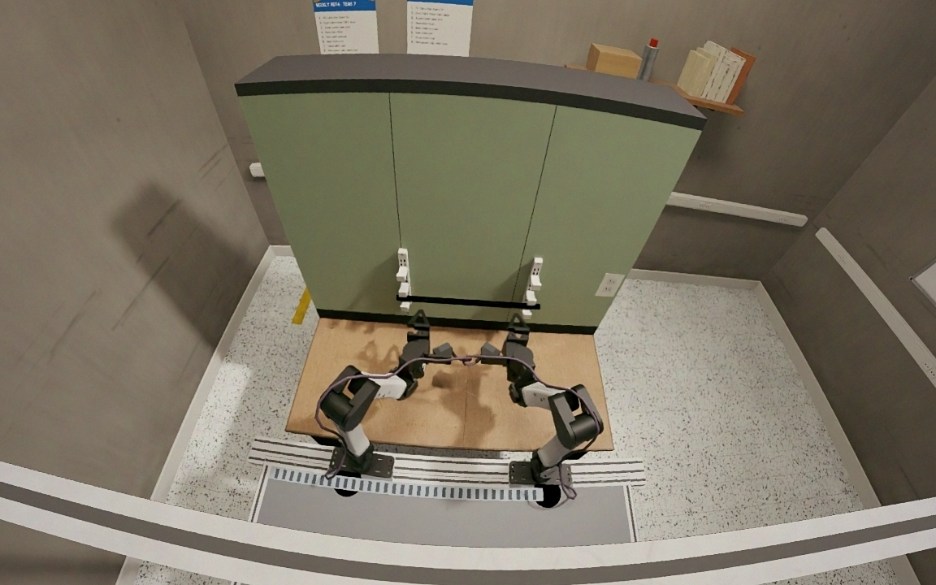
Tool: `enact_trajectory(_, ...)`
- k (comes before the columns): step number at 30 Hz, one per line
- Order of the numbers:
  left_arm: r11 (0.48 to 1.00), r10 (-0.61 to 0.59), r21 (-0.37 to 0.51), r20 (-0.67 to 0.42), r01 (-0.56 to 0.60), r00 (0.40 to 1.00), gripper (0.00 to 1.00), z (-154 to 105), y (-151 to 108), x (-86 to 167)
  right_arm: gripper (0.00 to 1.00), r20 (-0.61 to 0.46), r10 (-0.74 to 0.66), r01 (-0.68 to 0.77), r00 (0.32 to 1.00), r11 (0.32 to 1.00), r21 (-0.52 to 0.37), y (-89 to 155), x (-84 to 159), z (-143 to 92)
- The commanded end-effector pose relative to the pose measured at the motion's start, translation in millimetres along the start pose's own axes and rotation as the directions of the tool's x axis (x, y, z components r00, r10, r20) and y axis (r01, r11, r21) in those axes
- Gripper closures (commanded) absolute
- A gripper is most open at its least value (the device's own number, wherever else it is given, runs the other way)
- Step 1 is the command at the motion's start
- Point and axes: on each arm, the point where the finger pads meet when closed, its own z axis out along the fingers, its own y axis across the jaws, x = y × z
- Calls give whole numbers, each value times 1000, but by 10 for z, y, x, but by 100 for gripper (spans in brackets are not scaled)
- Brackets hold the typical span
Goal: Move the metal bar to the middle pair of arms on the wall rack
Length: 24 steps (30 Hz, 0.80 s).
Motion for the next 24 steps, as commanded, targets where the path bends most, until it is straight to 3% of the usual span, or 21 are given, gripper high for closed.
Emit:
enact_trajectory(1,1000,12,11,4,-12,1000,0,-31,-41,-18,0,7,-27,27,1000,999,-37,178,-39,-55)
enact_trajectory(24,1000,2,-4,5,-2,1000,0,-21,135,-22,0,8,-27,27,1000,999,-37,177,-41,-57)
